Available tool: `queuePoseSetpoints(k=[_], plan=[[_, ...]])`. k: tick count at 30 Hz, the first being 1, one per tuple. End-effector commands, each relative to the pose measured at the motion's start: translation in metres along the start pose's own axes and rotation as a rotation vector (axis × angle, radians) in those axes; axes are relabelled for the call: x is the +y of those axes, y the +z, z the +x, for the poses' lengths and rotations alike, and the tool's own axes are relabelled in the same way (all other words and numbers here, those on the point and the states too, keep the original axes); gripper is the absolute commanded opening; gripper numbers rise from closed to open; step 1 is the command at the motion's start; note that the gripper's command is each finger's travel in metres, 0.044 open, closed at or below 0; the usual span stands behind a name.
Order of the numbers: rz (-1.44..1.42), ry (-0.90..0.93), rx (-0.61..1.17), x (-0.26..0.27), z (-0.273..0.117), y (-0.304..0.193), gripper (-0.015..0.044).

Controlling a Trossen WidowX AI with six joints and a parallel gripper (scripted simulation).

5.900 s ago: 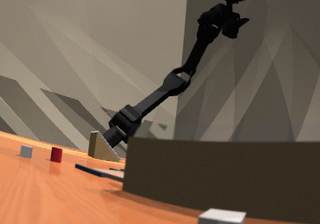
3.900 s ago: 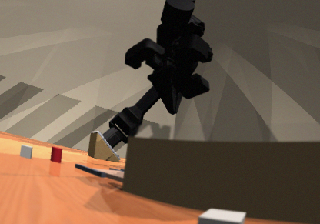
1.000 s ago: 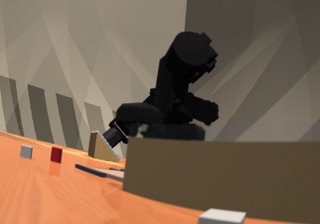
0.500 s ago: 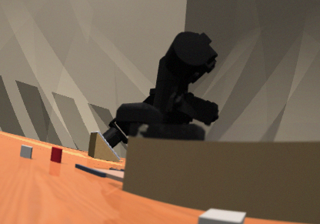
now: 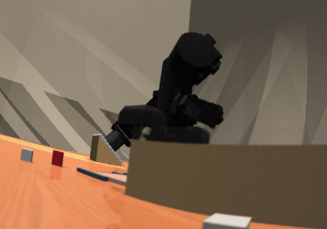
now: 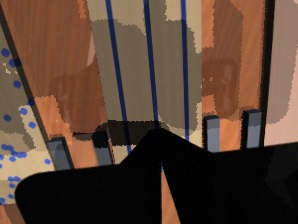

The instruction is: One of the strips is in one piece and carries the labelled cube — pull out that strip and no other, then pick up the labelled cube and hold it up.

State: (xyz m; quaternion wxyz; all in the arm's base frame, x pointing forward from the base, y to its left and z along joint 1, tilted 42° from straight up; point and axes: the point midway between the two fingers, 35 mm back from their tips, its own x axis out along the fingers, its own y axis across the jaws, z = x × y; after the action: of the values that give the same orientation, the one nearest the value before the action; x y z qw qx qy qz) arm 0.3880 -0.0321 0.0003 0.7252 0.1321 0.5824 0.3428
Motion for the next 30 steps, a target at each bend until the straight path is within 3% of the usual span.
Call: queuePoseSetpoints(k=[1,30], plan=[[0.002,0.006,0.001,0.000,0.004,0.001,0.0000],[0.003,0.006,0.001,-0.001,0.006,-0.017,0.0000]])
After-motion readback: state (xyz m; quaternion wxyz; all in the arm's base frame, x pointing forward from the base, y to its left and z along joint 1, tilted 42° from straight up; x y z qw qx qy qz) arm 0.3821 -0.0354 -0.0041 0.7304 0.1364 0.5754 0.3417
